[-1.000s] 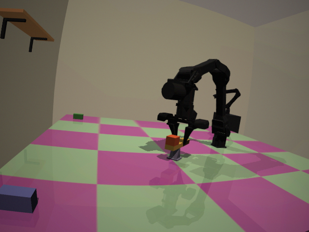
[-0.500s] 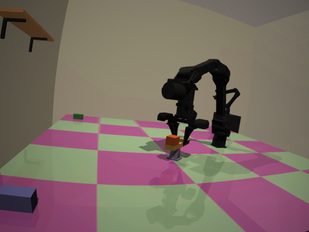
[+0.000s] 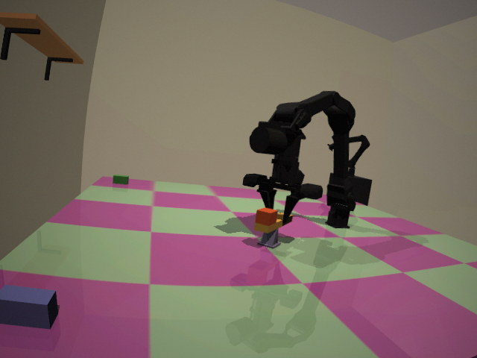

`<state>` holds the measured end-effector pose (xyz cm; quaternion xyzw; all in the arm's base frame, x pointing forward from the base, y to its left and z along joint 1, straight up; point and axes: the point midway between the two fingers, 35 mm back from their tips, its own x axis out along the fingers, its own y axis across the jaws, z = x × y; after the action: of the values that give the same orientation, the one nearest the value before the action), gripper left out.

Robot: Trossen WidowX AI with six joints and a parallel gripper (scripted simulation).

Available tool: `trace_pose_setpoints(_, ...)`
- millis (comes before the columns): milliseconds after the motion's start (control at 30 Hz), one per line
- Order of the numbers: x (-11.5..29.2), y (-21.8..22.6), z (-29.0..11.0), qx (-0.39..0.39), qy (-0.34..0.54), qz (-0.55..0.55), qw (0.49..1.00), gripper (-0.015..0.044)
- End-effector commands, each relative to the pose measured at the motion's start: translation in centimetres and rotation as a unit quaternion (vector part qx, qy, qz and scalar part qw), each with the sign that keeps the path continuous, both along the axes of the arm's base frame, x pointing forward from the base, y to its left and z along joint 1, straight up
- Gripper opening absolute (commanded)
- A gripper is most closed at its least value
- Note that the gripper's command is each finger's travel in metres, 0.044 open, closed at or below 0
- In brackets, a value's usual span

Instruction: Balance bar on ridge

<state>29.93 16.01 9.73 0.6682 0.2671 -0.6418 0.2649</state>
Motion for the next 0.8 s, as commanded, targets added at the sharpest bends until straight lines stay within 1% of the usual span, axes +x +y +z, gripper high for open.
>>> trace_pose_setpoints(0, 0.0, 0.0, 0.0, 0.0, 0.0, 0.0, 1.0, 0.0172)
trace_pose_setpoints(200, 0.0, 0.0, 0.0, 0.0, 0.0, 0.0, 1.0, 0.0173)
trace_pose_setpoints(233, 0.0, 0.0, 0.0, 0.0, 0.0, 0.0, 1.0, 0.0185)
trace_pose_setpoints(600, 0.0, 0.0, 0.0, 0.0, 0.0, 0.0, 1.0, 0.0185)
trace_pose_setpoints(767, 0.0, 0.0, 0.0, 0.0, 0.0, 0.0, 1.0, 0.0316)
